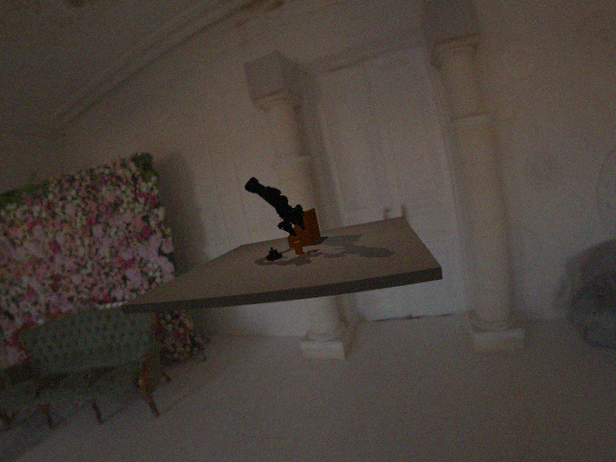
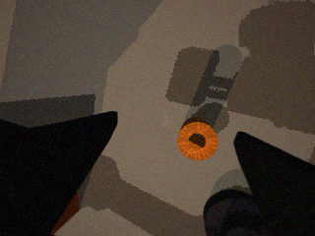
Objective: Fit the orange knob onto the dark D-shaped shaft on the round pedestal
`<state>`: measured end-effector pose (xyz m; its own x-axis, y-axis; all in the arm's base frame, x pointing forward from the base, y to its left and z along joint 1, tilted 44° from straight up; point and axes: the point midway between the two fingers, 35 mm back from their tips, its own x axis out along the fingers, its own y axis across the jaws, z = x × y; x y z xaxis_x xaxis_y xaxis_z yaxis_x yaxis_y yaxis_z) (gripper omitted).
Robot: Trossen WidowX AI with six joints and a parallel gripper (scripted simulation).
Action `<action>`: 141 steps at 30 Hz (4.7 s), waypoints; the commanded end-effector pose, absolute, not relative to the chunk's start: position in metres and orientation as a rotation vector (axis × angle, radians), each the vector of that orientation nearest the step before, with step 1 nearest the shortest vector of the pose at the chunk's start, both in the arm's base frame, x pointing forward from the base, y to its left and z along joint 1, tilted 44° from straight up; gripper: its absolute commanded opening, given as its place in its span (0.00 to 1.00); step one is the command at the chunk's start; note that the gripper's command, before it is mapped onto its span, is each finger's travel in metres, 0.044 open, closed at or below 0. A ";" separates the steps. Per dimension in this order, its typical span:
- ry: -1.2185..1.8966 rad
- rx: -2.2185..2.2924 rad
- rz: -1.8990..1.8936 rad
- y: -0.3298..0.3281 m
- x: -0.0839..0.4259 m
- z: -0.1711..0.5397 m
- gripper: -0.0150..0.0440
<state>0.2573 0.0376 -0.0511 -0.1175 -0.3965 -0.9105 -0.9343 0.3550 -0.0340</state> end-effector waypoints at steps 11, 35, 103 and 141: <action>1.803 -1.497 0.455 0.047 0.270 -0.026 1.00; 1.510 -0.538 -0.657 0.046 0.270 -0.027 1.00; 1.509 -0.541 -0.660 -0.035 0.264 -0.111 0.78; 1.510 -0.537 -0.652 0.067 0.277 -0.020 0.25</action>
<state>0.2761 0.0528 -0.0368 -0.0548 -0.6894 -0.7223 0.0380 0.7214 -0.6915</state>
